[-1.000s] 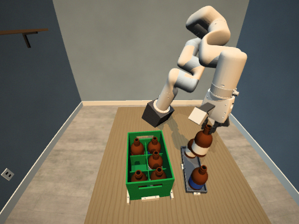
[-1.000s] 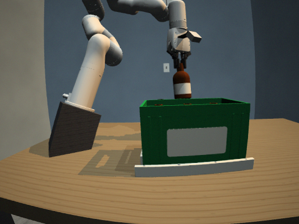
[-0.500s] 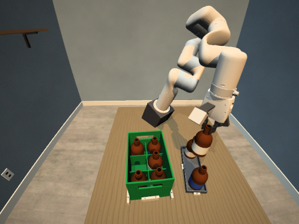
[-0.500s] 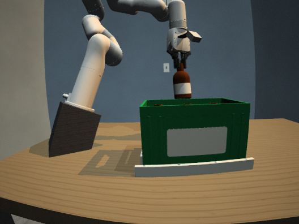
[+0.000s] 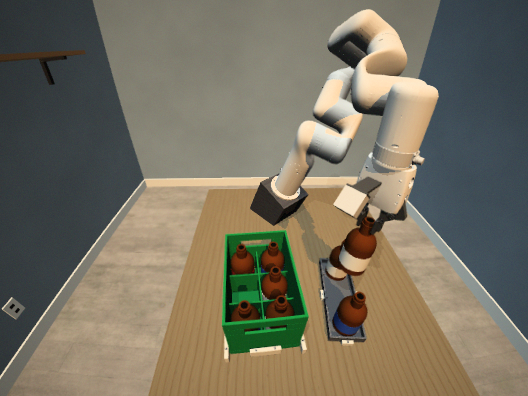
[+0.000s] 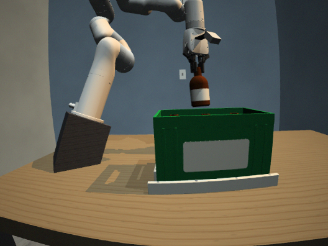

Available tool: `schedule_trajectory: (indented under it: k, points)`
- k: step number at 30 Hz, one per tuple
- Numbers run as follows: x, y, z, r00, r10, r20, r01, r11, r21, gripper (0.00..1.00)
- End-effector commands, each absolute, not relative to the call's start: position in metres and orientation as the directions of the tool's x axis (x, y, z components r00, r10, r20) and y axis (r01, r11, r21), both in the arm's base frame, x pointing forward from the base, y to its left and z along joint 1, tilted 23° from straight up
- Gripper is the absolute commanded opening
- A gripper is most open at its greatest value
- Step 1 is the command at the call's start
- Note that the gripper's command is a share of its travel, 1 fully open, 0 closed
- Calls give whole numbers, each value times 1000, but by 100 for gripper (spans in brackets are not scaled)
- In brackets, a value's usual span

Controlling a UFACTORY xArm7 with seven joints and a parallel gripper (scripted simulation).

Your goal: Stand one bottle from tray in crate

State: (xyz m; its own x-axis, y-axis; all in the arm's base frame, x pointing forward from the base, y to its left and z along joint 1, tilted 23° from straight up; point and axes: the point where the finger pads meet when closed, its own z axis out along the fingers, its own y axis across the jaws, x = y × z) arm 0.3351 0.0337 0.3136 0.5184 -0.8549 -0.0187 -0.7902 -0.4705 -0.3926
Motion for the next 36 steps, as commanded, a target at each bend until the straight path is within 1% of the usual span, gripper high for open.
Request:
schedule_trajectory:
  k: [1, 36]
  points:
    - [334, 32, 320, 518, -855, -17, -789, -470, -396, 0]
    - [331, 30, 327, 518, -855, -17, -789, -470, -396, 0]
